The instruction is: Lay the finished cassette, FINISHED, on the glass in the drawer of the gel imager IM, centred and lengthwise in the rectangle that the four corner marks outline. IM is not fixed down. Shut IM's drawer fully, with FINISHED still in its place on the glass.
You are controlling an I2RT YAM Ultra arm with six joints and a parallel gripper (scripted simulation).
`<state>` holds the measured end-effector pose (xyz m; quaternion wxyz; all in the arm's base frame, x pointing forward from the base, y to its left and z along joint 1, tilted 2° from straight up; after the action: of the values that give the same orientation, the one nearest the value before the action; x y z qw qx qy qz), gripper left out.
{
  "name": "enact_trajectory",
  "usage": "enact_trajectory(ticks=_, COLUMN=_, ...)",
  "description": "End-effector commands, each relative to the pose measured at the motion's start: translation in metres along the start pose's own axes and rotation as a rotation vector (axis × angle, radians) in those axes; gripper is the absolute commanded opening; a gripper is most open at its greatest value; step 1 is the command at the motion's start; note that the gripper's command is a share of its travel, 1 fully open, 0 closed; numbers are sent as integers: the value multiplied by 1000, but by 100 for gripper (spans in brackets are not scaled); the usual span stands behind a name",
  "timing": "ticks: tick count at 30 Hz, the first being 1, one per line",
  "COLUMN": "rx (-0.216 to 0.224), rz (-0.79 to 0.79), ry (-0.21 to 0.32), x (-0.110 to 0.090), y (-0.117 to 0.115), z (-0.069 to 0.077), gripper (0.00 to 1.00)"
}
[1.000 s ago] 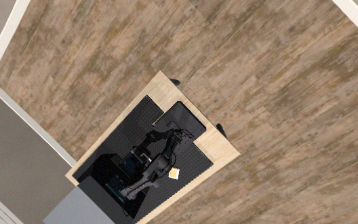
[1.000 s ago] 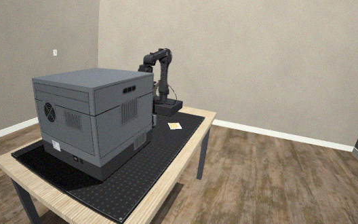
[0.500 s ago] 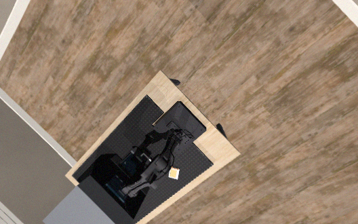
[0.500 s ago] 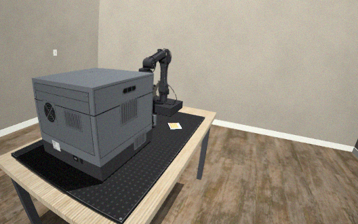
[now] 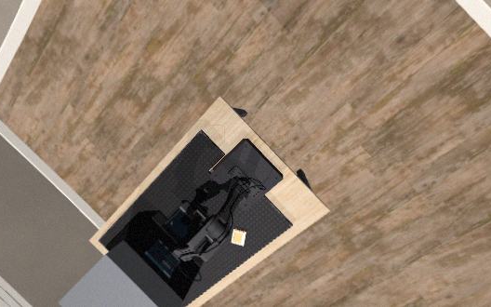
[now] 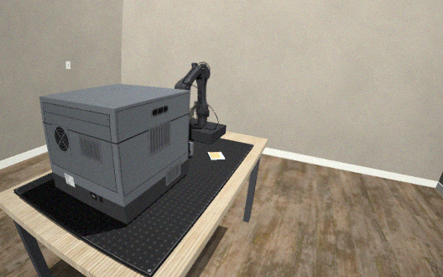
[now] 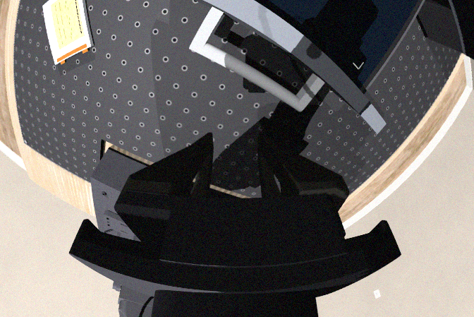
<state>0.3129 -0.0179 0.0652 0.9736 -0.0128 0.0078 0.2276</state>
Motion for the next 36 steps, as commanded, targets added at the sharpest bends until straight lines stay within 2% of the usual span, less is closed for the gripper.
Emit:
enact_trajectory(ticks=1, rx=-58, rz=152, ry=-104, x=13, y=-8, z=8, gripper=35)
enact_trajectory(ticks=14, rx=-130, rz=569, ry=-156, x=10, y=-9, z=8, gripper=35)
enact_trajectory(ticks=16, rx=-130, rz=569, ry=-156, x=10, y=-9, z=8, gripper=35)
enact_trajectory(ticks=29, rx=-202, rz=994, ry=-204, x=8, y=-9, z=7, gripper=35)
enact_trajectory(ticks=36, rx=-207, rz=1016, ry=-206, x=11, y=-11, z=8, gripper=35)
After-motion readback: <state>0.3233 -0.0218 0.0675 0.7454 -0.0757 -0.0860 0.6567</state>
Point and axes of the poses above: the point where the finger pads meet when closed, its own z axis back along the fingers, its own y axis across the jaws, x = y × z, the point moved 2 cm from there along z, back along the fingers, and after that the axes turned 3 degrees about -z, right-handed, at the moved point
